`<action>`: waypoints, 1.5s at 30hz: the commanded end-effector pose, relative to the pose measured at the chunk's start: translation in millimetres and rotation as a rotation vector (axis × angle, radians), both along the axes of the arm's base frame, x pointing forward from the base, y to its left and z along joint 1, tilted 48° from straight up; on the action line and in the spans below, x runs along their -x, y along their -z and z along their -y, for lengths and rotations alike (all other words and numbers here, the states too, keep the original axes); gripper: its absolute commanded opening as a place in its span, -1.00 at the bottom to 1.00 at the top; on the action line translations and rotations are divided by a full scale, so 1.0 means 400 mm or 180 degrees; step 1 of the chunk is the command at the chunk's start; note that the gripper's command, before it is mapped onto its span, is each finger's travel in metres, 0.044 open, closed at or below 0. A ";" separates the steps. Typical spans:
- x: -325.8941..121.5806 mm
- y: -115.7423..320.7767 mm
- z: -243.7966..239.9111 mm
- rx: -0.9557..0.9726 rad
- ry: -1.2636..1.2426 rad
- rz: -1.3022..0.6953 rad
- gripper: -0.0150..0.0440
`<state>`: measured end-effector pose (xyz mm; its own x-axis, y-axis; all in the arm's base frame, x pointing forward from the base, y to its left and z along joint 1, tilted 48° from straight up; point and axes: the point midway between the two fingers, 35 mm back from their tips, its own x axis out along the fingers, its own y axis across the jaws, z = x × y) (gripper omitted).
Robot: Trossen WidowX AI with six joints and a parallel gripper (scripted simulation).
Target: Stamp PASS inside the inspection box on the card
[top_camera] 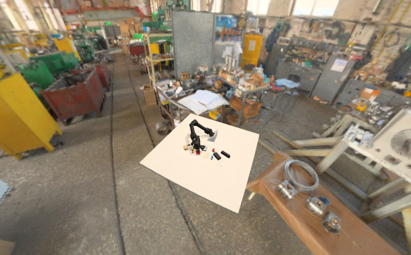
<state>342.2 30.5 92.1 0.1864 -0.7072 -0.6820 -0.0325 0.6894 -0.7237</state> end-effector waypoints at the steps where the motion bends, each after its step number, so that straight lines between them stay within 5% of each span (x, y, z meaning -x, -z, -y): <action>1: 0.002 0.007 0.009 0.0020 -0.0002 -0.0018 -0.49; 45: -0.006 0.043 0.051 0.0019 0.0023 0.0012 -0.49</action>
<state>344.7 11.2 75.6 0.1837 -0.7098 -0.6800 -0.0243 0.6883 -0.7251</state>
